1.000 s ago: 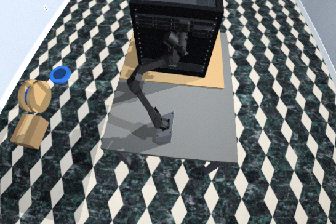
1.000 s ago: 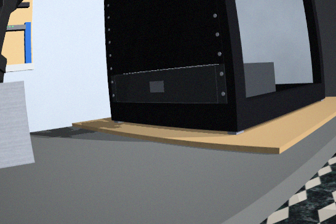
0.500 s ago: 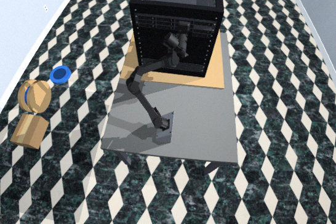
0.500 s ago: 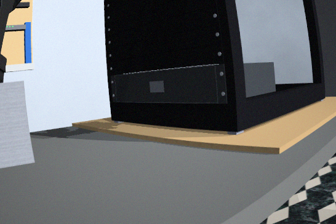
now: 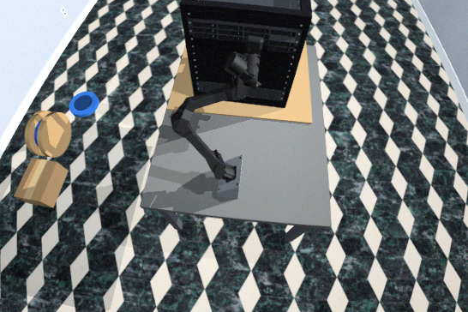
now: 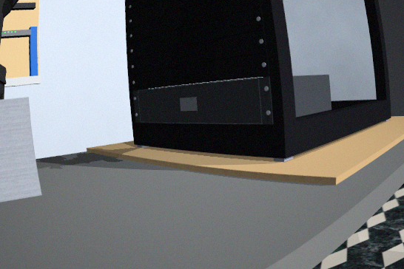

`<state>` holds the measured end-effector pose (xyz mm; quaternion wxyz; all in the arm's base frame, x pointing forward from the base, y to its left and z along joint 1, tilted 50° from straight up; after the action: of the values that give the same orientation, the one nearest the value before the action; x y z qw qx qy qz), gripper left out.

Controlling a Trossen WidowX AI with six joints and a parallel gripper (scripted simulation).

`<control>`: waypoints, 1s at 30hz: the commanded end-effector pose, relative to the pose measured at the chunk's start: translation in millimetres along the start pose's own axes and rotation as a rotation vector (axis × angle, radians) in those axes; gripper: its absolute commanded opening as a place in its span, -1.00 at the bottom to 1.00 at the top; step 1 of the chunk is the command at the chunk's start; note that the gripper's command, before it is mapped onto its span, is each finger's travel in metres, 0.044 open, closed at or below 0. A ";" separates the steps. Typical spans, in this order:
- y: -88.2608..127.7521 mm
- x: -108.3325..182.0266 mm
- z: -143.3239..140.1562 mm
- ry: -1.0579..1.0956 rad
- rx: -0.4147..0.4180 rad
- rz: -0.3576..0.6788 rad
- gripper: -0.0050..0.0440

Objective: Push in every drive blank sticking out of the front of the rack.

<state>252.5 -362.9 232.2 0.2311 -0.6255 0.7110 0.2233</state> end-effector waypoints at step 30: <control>-5.9 -8.5 24.9 0.015 0.012 -0.003 -1.00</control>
<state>251.7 -339.6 211.9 0.2307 -0.6246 0.7120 0.2231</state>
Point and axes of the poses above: the point midway between the two fingers, 35 mm back from their tips, its own y axis back along the fingers, its own z axis across the jaws, x = y × z, the point moved 9 cm from there along y, back along the fingers, and after that the axes turned 13 degrees about y, right-handed, at the moved point
